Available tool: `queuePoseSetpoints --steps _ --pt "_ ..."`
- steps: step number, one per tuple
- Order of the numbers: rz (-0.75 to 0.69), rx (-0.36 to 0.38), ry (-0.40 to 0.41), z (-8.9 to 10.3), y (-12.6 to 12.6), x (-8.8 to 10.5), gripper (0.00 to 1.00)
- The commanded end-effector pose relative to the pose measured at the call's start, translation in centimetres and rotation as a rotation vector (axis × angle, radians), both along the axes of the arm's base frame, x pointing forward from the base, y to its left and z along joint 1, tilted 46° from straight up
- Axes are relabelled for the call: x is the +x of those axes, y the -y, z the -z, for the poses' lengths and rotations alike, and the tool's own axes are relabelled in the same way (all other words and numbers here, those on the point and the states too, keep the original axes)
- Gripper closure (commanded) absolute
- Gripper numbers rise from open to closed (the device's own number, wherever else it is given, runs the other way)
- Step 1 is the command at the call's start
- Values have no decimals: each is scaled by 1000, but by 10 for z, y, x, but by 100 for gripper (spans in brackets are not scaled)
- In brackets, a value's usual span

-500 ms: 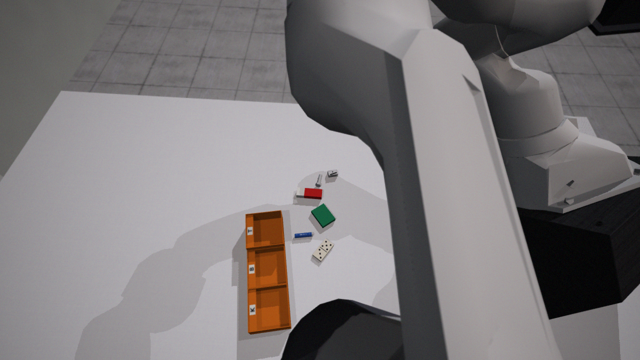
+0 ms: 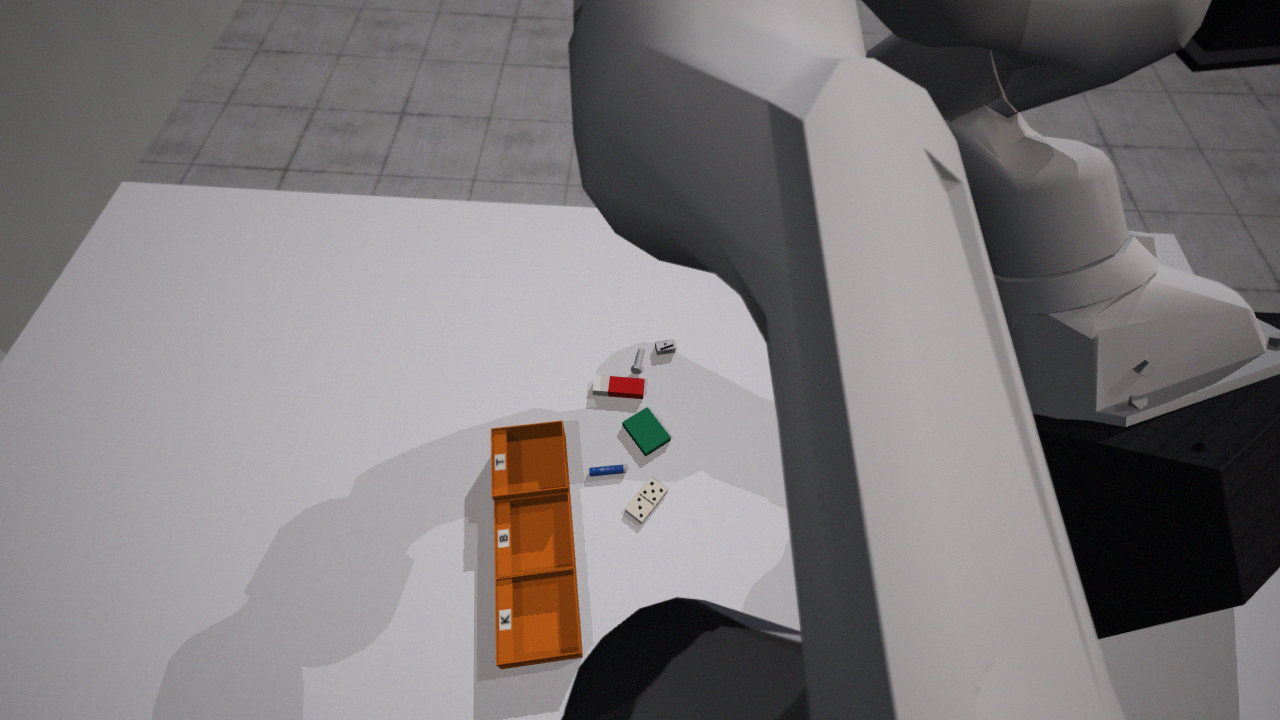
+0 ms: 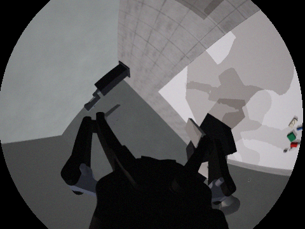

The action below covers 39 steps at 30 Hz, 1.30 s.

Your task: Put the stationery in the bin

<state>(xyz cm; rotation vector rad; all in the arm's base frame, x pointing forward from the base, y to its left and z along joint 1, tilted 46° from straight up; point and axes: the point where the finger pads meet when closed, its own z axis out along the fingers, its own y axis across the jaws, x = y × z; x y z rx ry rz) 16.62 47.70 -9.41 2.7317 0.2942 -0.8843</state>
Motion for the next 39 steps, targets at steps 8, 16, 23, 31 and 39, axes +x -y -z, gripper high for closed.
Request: queuePoseSetpoints --steps 8,16,23,31,39 --pt "0 0 0 35 29 21 95" --pt "-2 -14 48 58 57 41 95" --pt "33 -28 75 24 65 53 95" --pt "31 -22 117 -23 78 80 95" --pt "23 -15 213 -56 92 98 95"
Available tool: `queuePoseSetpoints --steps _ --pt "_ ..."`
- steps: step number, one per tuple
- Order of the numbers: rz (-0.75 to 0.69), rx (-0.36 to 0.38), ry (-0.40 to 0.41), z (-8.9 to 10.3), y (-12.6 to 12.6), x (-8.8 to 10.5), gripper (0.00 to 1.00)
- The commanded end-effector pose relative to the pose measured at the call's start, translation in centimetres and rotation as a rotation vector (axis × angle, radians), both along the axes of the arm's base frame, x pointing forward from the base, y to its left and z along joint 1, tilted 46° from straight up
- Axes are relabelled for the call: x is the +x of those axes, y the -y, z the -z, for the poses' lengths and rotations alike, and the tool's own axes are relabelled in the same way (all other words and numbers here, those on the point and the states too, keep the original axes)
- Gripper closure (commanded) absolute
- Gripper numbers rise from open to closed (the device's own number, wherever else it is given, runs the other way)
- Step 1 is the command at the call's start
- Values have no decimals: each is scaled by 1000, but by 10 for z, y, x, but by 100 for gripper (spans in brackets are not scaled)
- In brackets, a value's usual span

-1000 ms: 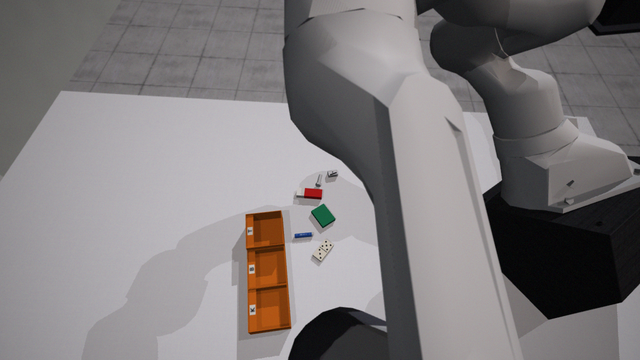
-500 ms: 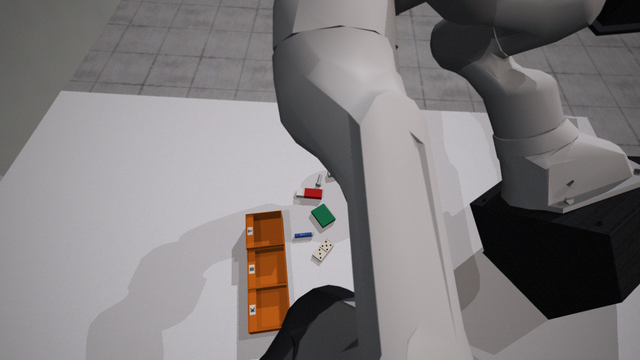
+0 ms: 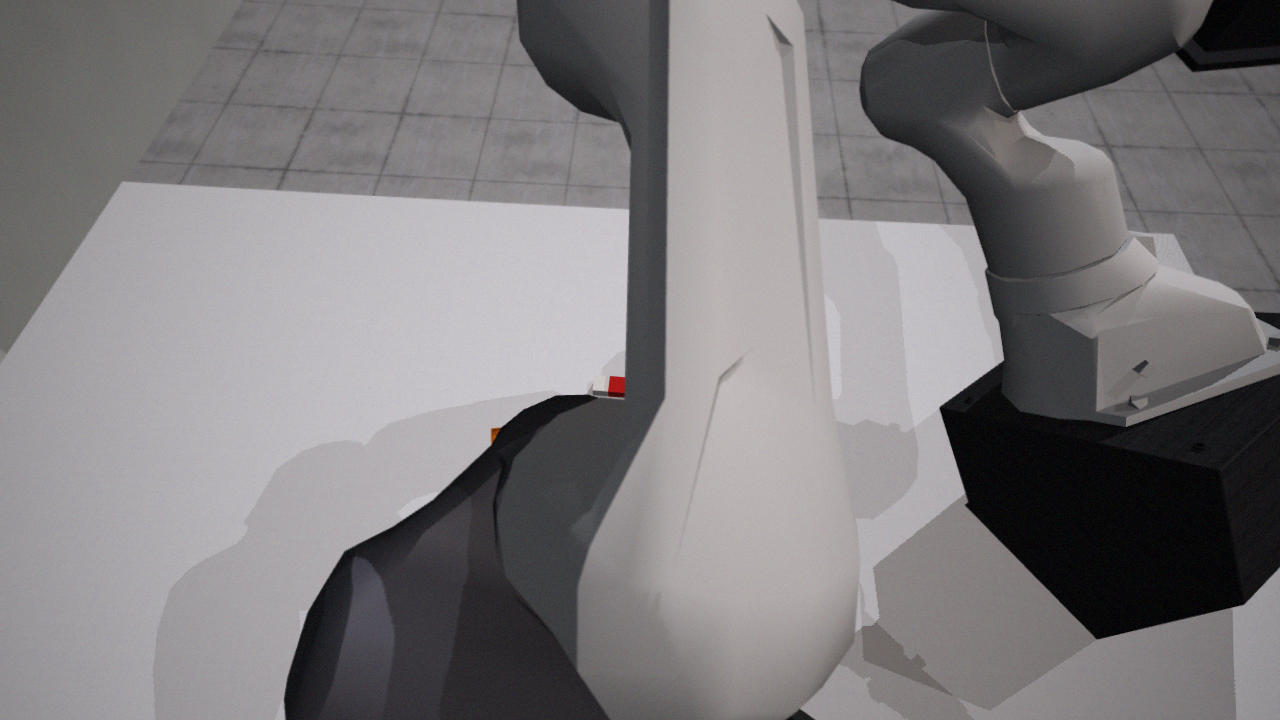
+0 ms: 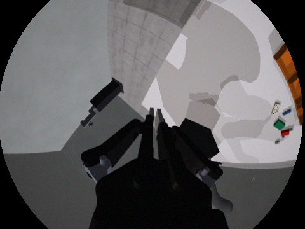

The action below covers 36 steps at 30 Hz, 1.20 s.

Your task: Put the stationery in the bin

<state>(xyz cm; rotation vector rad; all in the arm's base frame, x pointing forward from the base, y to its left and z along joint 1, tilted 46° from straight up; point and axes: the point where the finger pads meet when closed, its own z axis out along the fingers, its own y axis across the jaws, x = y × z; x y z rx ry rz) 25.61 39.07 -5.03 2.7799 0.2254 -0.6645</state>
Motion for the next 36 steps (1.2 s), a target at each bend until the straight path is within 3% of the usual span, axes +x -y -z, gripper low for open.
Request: queuePoseSetpoints --steps 1,4,5,9,10,12,14,16,20,22,25,27,31,33,36 --pt "0 -4 53 -19 9 12 95" --pt "0 -4 53 -31 15 19 95" --pt "-5 -5 103 -37 19 22 95" --pt "-5 -5 108 -55 30 32 95" --pt "-10 -8 158 -61 34 36 95" --pt "-10 -8 167 -74 42 43 95" --pt "-10 -8 167 -74 42 43 95" --pt "-15 -15 229 -86 52 50 95" --pt "-15 -15 229 -100 63 58 95" --pt "-20 -26 295 -112 74 64 95" --pt "-20 -26 295 -122 82 70 95" --pt "-25 -40 364 -133 93 76 95" --pt "-25 -40 364 -142 103 81 95" --pt "-29 -58 436 -153 115 86 95" --pt "-29 -58 436 -162 125 91 95"
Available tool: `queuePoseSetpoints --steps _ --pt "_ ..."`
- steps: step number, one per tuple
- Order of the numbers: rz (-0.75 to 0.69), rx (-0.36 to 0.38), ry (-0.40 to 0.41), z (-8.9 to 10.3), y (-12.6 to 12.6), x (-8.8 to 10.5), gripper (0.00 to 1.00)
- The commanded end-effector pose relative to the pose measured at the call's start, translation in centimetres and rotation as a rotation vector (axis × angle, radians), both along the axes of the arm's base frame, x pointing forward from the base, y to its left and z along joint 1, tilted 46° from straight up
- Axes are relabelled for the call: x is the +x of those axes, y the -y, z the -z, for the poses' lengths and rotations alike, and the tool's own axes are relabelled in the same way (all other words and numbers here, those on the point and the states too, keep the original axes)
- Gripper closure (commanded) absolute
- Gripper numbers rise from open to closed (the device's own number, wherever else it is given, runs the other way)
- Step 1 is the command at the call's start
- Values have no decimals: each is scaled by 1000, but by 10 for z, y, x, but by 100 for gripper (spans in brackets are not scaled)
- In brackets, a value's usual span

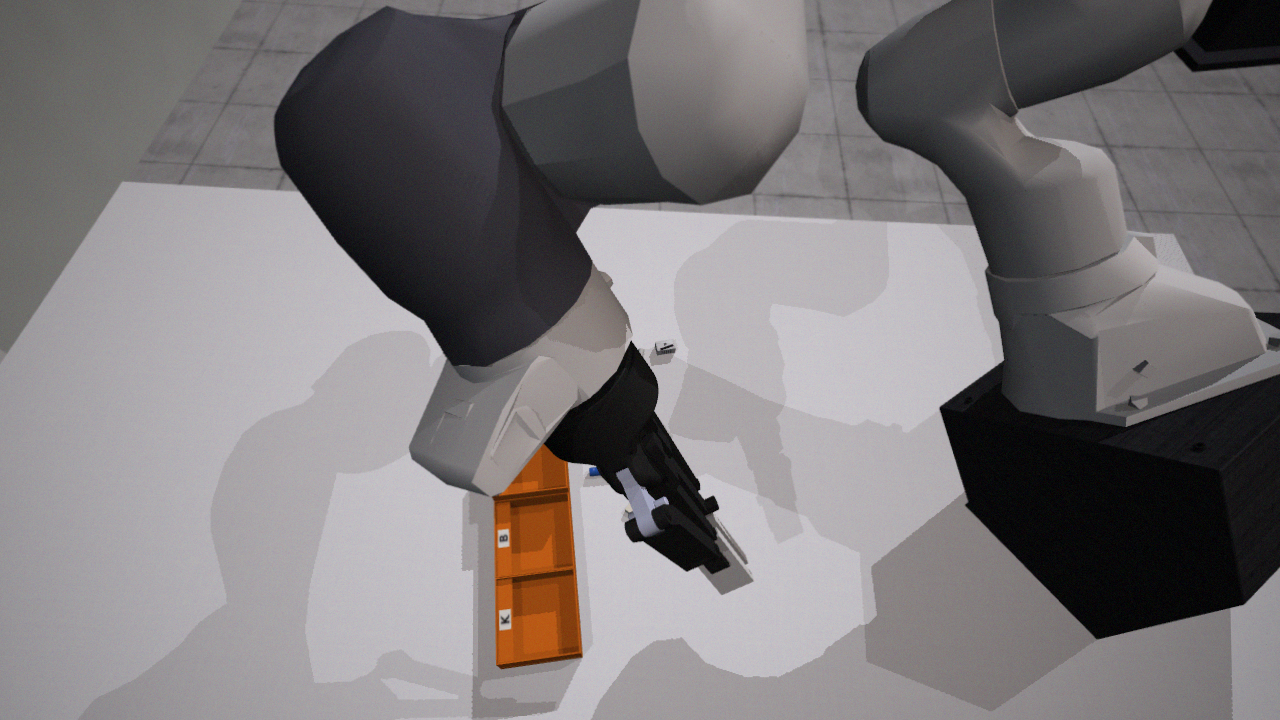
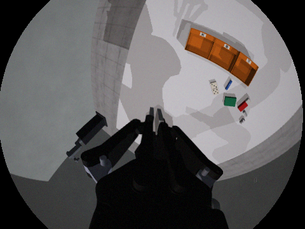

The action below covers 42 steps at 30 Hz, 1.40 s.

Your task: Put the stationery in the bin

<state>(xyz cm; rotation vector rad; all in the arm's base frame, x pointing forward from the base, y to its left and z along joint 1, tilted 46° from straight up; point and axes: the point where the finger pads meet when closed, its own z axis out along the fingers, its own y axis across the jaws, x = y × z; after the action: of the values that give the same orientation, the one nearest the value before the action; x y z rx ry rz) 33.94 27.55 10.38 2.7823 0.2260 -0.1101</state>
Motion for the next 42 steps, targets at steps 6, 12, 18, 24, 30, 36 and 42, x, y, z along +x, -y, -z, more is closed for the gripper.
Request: queuePoseSetpoints --steps 6,12,18,24,30,36,42 --pt "42 -35 128 -27 32 17 95" --pt "42 -60 204 -45 56 26 95" --pt "44 -90 281 -63 81 33 95" --pt "47 -124 359 -80 107 39 95" --pt "51 -163 438 -97 134 44 95" --pt "56 -208 515 -113 161 48 95" --pt "62 -257 592 -130 190 50 95"
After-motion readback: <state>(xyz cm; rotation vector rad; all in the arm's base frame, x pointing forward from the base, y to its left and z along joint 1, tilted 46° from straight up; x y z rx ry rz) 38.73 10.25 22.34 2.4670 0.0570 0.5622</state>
